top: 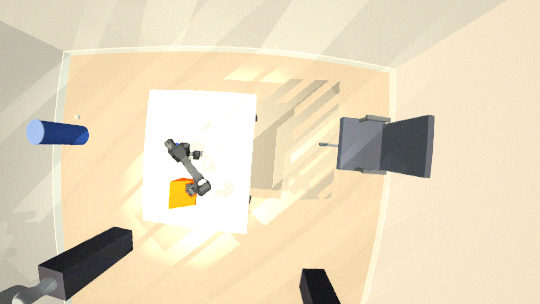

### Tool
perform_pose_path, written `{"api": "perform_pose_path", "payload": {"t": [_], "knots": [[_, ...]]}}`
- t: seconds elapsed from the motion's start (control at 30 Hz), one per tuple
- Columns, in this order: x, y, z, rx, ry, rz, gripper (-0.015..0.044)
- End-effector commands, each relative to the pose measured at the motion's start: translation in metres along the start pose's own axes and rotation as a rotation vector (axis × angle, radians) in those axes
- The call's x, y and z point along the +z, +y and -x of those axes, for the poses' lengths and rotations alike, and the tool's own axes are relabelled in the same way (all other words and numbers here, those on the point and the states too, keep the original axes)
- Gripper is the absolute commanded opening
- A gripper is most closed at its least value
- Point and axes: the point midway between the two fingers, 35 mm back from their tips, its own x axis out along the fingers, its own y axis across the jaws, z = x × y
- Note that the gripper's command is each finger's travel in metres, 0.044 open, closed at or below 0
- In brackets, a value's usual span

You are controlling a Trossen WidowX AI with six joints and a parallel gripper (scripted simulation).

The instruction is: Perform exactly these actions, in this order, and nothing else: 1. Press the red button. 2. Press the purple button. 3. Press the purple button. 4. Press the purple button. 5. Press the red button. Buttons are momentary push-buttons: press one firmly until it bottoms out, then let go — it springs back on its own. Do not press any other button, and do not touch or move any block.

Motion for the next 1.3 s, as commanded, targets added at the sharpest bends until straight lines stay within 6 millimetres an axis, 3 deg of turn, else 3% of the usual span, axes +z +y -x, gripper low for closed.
{"api": "perform_pose_path", "payload": {"t": [0.0,0.1,0.27,0.53,0.87,1.27], "knots": [[-0.003,-0.004,0.0,-0.04,-0.002,-0.009,0.04],[-0.002,-0.004,-0.008,-0.039,-0.003,-0.009,0.0348],[-0.002,-0.007,-0.059,-0.042,-0.003,-0.01,0.0216],[-0.002,-0.007,-0.061,-0.042,-0.003,-0.01,0.002],[-0.002,-0.007,-0.062,-0.042,-0.003,-0.01,0.002],[-0.002,-0.008,-0.081,-0.042,-0.004,-0.01,0.002]]}}
